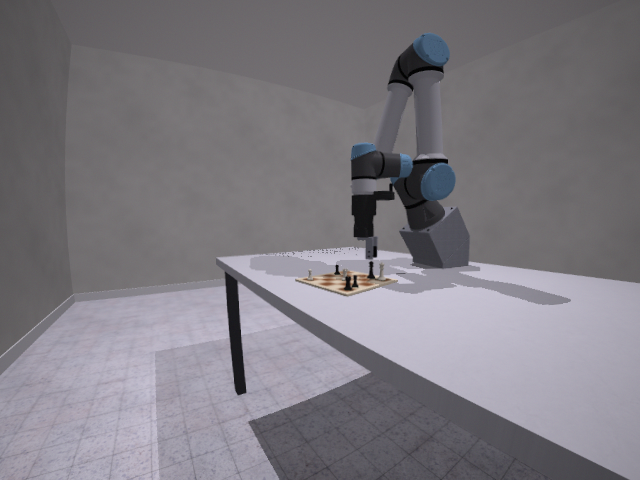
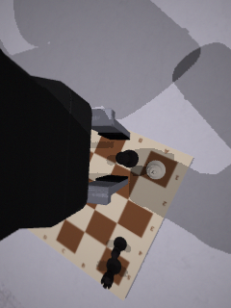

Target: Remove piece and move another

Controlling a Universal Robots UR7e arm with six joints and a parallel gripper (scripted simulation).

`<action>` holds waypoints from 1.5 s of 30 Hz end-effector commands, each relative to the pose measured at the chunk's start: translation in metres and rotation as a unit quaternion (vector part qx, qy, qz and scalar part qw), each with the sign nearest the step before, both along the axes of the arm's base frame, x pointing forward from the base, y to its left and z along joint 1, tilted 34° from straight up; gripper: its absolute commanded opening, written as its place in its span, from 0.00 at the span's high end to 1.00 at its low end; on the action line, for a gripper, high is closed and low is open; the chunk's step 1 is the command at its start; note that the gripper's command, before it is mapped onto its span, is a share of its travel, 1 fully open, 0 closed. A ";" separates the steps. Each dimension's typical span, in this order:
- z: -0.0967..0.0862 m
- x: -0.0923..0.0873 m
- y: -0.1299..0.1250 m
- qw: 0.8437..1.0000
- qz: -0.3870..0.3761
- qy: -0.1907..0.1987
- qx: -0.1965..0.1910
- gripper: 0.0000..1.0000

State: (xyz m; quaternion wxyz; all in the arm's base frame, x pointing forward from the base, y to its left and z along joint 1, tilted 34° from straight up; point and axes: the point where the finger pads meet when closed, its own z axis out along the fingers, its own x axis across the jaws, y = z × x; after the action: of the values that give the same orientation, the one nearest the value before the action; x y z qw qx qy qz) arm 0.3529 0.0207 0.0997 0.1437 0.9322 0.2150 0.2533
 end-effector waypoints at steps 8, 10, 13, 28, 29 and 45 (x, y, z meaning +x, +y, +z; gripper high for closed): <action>-0.001 -0.001 0.001 1.000 0.001 0.001 0.000 0.21; -0.003 0.000 0.001 1.000 0.001 0.001 0.000 0.21; -0.006 0.001 0.001 1.000 0.001 0.002 0.001 0.21; -0.025 0.013 -0.003 1.000 0.001 0.002 0.001 0.21; -0.027 0.014 -0.003 1.000 0.001 0.002 0.001 0.21; -0.034 0.020 -0.005 1.000 0.001 0.001 0.000 0.21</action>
State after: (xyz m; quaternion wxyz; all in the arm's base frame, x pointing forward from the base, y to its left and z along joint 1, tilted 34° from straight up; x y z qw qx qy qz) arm 0.3727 0.0151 0.0666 0.1415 0.9330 0.2156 0.2512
